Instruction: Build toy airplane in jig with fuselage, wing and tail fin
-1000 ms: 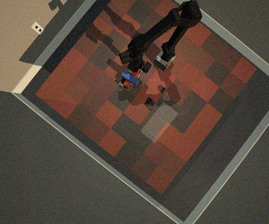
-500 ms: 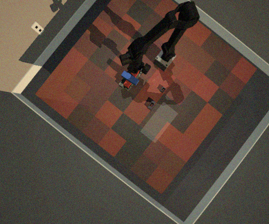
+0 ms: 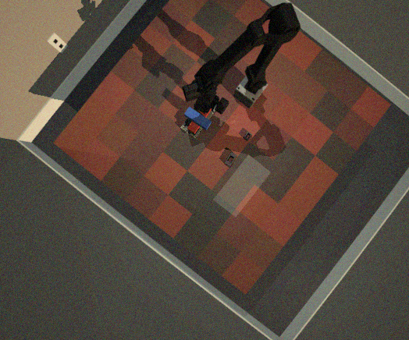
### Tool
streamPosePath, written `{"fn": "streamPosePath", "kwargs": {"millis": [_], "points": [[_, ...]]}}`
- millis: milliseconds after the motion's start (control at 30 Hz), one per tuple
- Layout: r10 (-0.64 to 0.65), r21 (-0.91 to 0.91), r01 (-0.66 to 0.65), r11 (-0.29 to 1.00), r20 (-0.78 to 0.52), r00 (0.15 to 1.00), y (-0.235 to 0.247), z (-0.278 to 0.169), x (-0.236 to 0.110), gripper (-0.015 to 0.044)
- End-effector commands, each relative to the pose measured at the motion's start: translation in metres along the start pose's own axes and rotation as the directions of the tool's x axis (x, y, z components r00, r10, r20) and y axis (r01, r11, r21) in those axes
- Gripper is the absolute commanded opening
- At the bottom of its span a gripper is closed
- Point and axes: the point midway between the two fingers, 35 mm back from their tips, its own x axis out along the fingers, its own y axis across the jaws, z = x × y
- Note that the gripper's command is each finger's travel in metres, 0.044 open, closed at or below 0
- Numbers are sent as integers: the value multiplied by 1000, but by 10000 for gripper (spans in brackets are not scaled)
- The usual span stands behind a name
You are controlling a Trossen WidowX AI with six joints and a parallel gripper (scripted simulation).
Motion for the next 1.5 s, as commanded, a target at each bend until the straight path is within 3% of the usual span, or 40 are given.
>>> {"fn": "streamPosePath", "kwargs": {"millis": [0, 33, 167, 500, 733, 1067, 1467], "points": [[0, 0, 0, 1000, 1, 1000, 0, 0, -1, 31], [0, 0, 0, 1000, 1, 1000, 0, 0, -1, 5], [0, 0, 0, 1000, 1, 1000, 0, 0, -1, 0], [0, 0, 0, 1000, 1, 1000, 0, 0, -1, 260], [-1, 4, 1, 1000, 0, 1000, -1, 1, -5, 260], [3, 2, -3, 1000, 3, 1000, -2, 1, -90, 260], [3, 1, -3, 1000, 3, 1000, -3, 0, -92, 260]]}}
